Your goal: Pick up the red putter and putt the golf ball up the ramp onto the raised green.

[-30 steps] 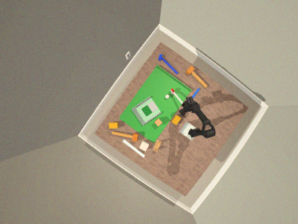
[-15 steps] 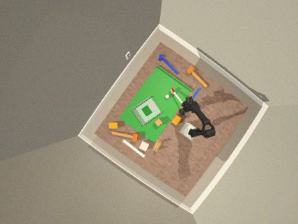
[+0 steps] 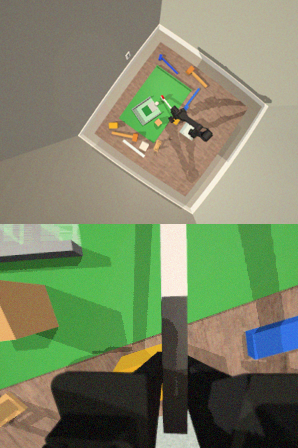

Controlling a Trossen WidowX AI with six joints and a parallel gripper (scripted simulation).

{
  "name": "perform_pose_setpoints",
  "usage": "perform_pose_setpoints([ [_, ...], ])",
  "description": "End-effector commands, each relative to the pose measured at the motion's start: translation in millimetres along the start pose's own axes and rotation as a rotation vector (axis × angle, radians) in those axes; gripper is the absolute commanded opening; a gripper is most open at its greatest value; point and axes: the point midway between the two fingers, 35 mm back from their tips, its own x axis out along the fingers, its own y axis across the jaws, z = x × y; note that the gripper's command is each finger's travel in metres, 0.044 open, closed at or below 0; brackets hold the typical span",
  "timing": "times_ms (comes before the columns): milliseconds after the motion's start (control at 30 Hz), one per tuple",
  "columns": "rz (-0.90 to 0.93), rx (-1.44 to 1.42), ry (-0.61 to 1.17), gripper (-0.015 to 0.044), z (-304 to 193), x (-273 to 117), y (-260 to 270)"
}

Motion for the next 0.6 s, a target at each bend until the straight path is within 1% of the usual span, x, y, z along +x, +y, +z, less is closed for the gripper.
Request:
perform_pose_setpoints([
  [0,-0.001,0.011,-0.007,0.0,1.1,-9.5,1.4],
  [267,-0.001,0.011,-0.008,0.0,0.0,-58.7,1.3],
  [567,0.0,0.007,0.0,0.0,-2.1,-52.5,1.2],
])
